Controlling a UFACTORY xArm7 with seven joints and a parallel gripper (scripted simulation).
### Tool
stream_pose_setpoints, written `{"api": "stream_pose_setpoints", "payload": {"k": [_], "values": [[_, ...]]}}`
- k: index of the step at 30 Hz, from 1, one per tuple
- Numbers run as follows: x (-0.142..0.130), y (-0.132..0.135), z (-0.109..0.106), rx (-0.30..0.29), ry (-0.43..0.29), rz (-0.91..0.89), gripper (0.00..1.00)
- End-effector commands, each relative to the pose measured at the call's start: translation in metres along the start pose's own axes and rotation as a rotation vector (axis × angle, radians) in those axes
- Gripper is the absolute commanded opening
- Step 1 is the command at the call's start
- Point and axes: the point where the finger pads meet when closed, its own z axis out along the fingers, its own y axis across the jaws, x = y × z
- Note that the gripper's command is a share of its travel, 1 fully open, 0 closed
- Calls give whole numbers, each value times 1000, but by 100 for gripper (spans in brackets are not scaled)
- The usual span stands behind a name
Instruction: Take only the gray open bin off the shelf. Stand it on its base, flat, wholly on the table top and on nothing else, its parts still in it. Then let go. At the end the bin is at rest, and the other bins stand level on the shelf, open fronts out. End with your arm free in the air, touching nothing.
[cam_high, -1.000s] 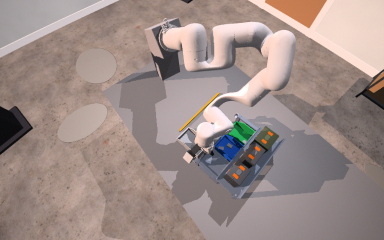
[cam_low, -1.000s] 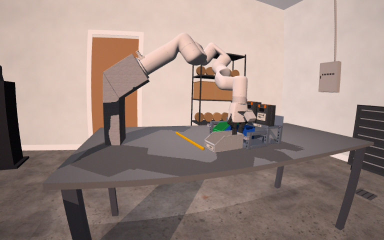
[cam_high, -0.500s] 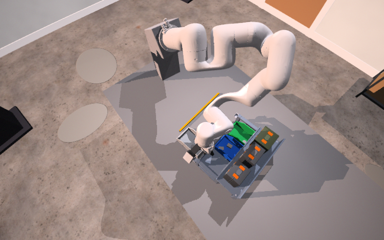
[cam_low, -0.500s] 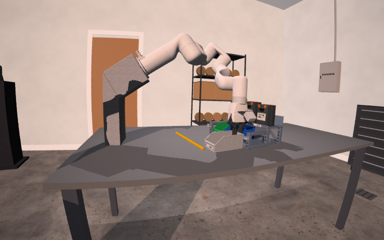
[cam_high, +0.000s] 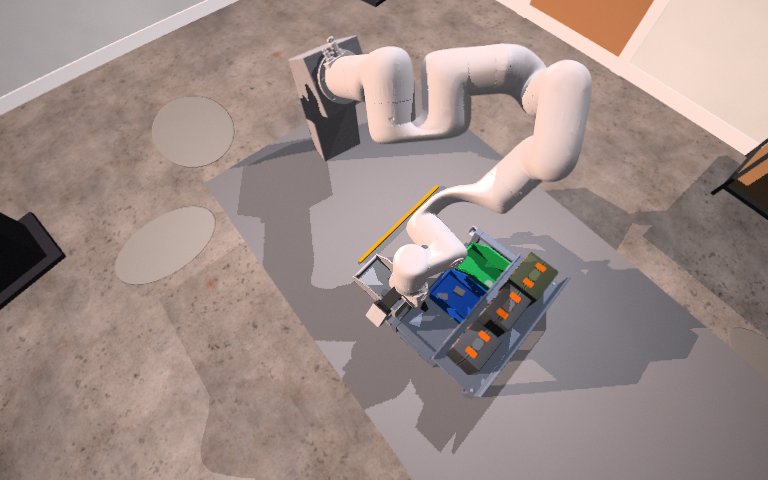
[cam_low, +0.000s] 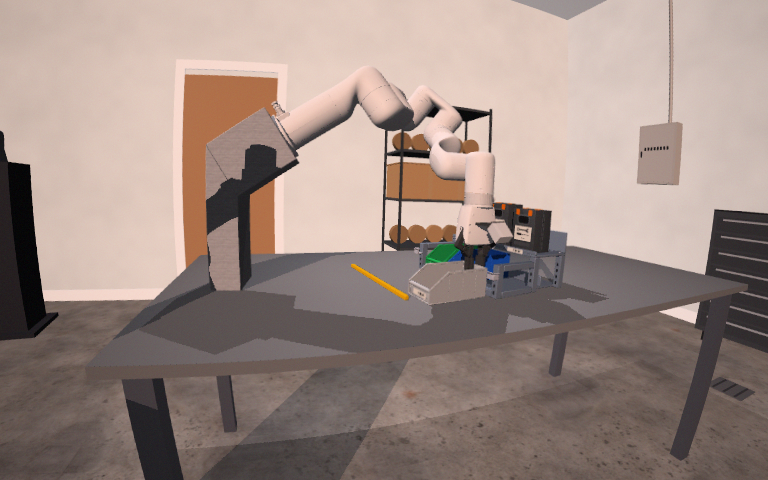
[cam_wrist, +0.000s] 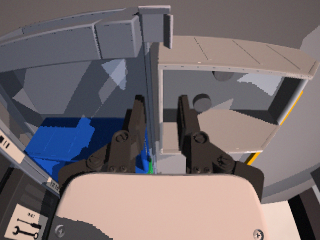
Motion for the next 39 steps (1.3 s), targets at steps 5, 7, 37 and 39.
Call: {"api": "stream_pose_setpoints", "payload": {"k": [5,7,37,39], "values": [[1,0,-1,1,2,1,33],[1,0,-1,1,2,1,33],[1,0,-56,1,2,1,33],[1,0,-56,1,2,1,33]]}}
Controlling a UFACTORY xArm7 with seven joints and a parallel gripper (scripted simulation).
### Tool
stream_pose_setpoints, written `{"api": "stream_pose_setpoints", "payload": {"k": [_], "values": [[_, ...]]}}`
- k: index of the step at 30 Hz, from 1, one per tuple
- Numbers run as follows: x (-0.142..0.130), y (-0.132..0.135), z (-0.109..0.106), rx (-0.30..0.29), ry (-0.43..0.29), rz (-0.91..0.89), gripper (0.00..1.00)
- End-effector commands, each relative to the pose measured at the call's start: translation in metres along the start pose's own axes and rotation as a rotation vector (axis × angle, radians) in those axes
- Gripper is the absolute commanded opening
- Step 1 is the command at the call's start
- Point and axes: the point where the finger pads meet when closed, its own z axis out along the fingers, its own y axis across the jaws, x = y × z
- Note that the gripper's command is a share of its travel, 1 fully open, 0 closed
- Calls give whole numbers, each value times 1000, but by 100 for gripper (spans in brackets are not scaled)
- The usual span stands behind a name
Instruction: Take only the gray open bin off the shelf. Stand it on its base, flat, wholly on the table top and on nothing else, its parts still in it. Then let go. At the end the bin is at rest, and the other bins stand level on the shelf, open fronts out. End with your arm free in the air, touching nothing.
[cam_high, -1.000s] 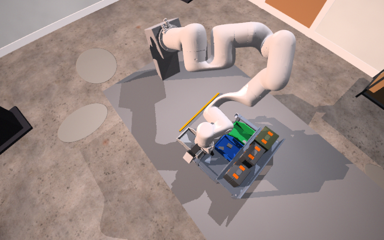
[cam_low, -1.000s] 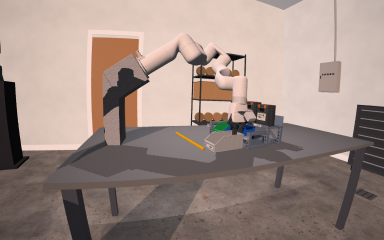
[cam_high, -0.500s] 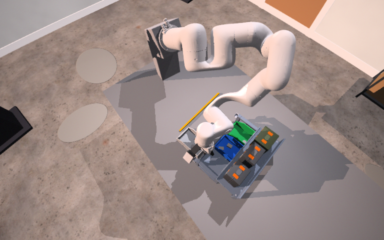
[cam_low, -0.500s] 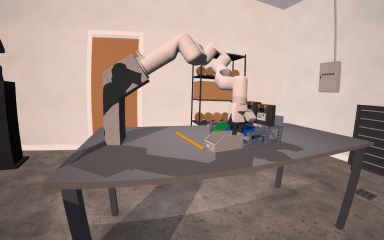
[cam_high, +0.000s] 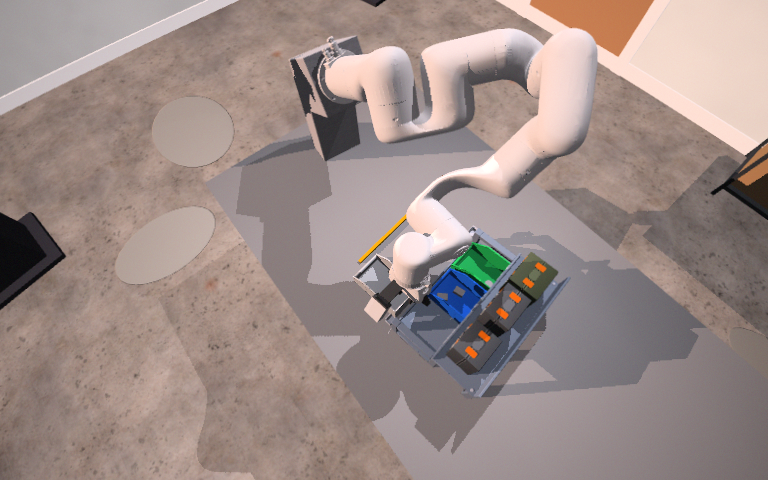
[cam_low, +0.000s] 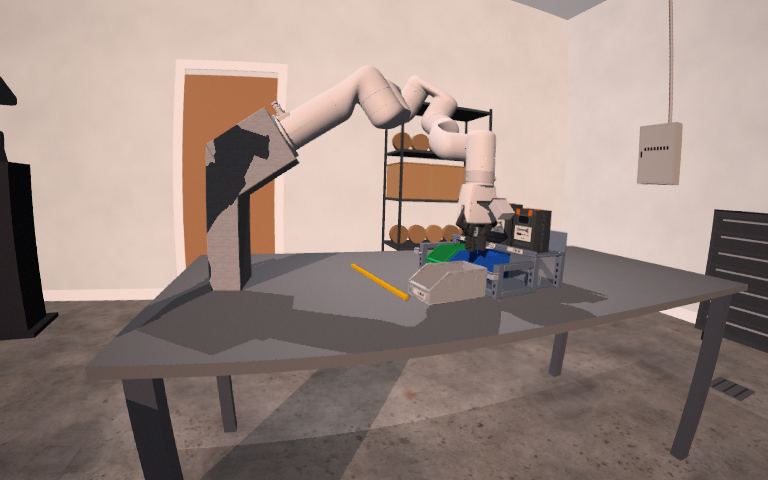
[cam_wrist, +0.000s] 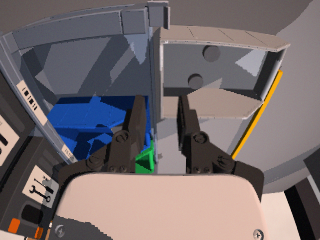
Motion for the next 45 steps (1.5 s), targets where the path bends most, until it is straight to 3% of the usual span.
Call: {"api": "stream_pose_setpoints", "payload": {"k": [1,6,45], "values": [[1,0,-1,2,3,2,33],[1,0,-26,2,2,1,33],[1,0,-11,2,2,1,33]]}}
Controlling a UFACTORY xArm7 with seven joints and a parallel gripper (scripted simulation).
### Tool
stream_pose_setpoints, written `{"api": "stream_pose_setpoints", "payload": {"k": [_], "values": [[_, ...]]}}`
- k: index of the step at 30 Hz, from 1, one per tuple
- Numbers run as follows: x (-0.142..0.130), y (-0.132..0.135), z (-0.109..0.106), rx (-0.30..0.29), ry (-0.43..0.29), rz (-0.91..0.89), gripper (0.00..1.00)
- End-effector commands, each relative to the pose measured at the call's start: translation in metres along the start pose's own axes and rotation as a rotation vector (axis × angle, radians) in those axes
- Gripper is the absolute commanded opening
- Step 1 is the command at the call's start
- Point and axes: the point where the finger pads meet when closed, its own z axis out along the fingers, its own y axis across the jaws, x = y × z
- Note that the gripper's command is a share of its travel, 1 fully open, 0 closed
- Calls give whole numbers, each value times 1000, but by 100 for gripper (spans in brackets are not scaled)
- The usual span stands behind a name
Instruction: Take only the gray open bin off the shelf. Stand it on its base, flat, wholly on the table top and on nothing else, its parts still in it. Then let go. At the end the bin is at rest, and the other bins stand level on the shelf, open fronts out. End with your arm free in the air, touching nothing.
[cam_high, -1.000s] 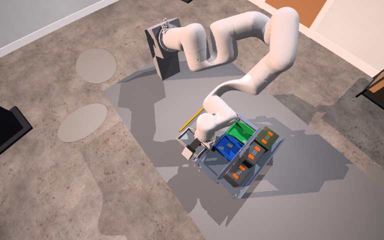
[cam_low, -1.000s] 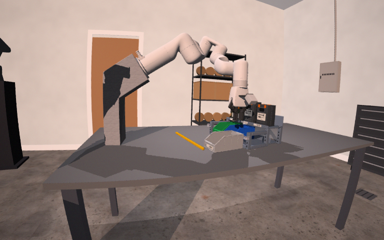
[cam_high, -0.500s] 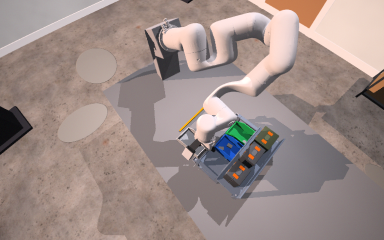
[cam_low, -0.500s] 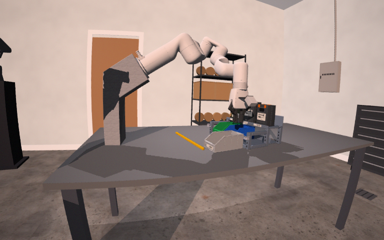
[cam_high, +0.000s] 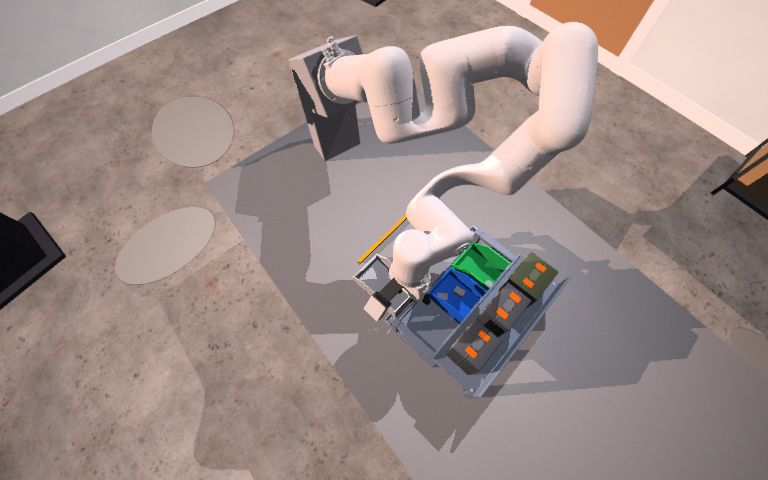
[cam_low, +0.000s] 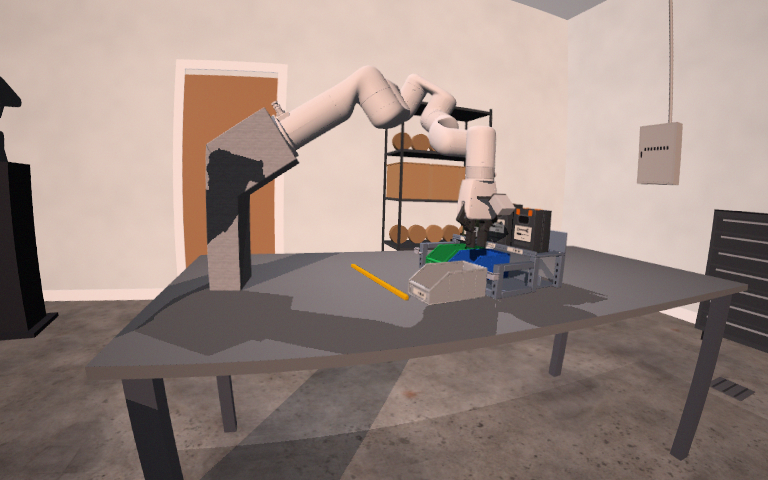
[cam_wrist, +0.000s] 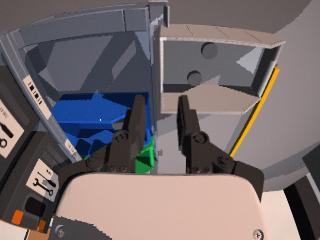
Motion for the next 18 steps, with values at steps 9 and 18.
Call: {"api": "stream_pose_setpoints", "payload": {"k": [9,18], "values": [[1,0,0,2,2,1,33],[1,0,2,2,2,1,33]]}}
